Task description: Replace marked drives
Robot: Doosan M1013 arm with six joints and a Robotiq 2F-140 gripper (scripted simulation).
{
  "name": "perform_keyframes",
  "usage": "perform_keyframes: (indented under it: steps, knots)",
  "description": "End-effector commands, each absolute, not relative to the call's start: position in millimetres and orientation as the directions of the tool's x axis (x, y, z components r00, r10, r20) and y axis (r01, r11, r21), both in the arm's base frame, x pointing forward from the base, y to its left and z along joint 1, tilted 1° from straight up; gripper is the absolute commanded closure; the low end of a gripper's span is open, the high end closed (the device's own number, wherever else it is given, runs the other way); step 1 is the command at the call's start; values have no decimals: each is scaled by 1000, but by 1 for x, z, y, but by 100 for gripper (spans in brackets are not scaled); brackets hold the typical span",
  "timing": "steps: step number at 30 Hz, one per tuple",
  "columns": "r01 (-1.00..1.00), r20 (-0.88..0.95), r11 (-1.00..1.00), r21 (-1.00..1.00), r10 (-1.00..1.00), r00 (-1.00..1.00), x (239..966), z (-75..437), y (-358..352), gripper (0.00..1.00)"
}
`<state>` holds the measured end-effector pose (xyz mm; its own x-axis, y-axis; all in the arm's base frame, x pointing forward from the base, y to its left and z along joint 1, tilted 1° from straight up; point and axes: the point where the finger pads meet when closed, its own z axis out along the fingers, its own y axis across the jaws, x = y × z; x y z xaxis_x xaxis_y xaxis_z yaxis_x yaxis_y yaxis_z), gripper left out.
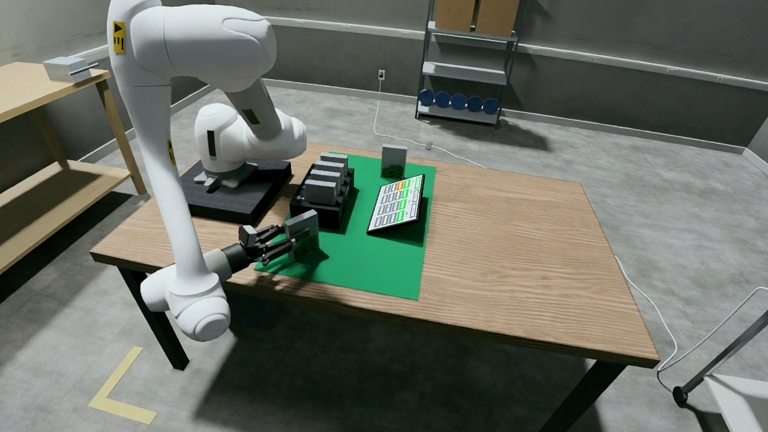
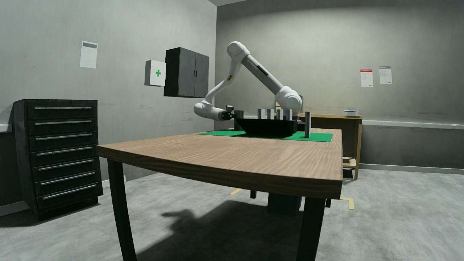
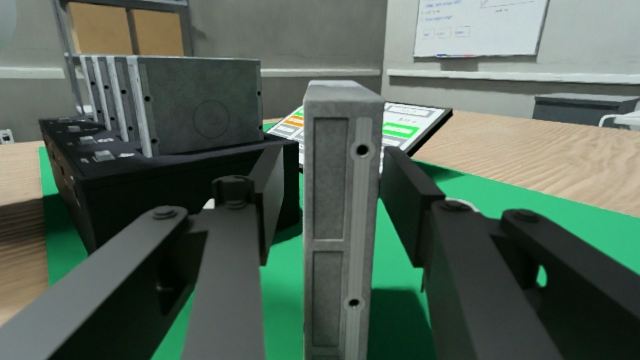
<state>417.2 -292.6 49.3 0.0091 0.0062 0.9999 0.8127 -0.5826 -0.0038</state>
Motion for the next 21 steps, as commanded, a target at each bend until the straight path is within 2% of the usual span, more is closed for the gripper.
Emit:
perform_keyframes:
  steps: [1,21]
  knots:
    - [813,1000,-583,-3,7,8,417,50,-293,60]
    - [813,1000,-583,-3,7,8,412,50,-301,60]
